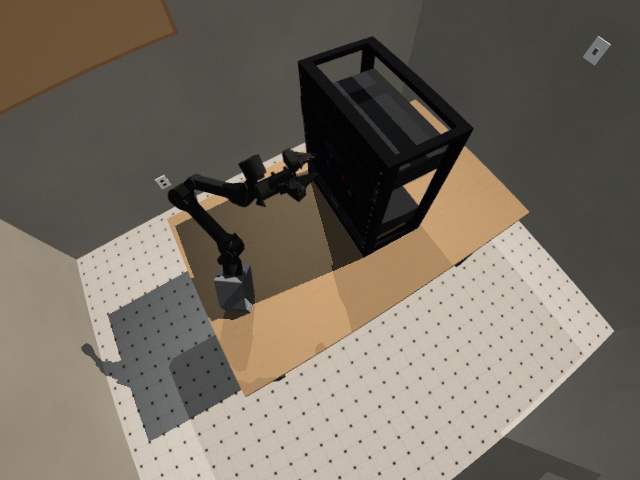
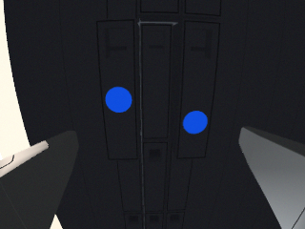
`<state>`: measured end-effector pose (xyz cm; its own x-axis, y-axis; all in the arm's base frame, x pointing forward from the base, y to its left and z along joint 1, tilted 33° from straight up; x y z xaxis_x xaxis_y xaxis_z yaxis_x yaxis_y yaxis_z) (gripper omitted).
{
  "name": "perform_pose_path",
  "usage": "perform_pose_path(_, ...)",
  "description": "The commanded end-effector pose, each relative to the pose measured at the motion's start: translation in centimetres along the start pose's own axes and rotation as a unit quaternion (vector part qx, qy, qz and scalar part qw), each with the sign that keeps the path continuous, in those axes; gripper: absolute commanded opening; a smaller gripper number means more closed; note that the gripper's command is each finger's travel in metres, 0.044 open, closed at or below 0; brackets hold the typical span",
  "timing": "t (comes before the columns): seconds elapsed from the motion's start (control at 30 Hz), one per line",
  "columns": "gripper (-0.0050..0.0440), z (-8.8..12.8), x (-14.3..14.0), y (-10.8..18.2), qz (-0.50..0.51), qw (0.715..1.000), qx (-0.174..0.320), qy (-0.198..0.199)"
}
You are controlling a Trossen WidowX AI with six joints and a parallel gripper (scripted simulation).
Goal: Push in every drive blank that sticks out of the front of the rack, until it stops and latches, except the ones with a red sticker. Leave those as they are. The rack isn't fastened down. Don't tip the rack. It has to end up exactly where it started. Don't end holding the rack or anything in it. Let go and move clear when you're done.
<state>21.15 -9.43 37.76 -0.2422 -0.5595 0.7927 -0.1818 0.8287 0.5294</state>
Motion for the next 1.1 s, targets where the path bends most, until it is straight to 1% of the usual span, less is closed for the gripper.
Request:
perform_pose_path(0.0, 0.044, 0.3, -0.2, -2.1, -0.005, 1.0, -0.002, 0.002)
perform_pose_path(0.2, 0.044, 0.8, -0.3, -5.9, -0.005, 1.0, -0.002, 0.002)
perform_pose_path(0.33, 0.044, 1.1, -0.3, -7.6, -0.005, 1.0, -0.002, 0.002)
perform_pose_path(0.6, 0.044, 1.2, -0.3, -8.8, -0.005, 1.0, -0.002, 0.002)
perform_pose_path(1.07, 0.044, 1.2, -0.3, -8.9, -0.005, 1.0, -0.002, 0.002)
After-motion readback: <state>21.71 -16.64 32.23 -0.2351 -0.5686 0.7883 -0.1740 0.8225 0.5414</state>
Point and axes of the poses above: the point midway between the two fingers, 35 mm back from their tips, its own z axis back along the fingers, its own x axis across the jaws, y = z × x, the point moved 6 cm from there along z, back along the fingers, and after that the axes turned 6 degrees about -z, right-handed, at the moved point
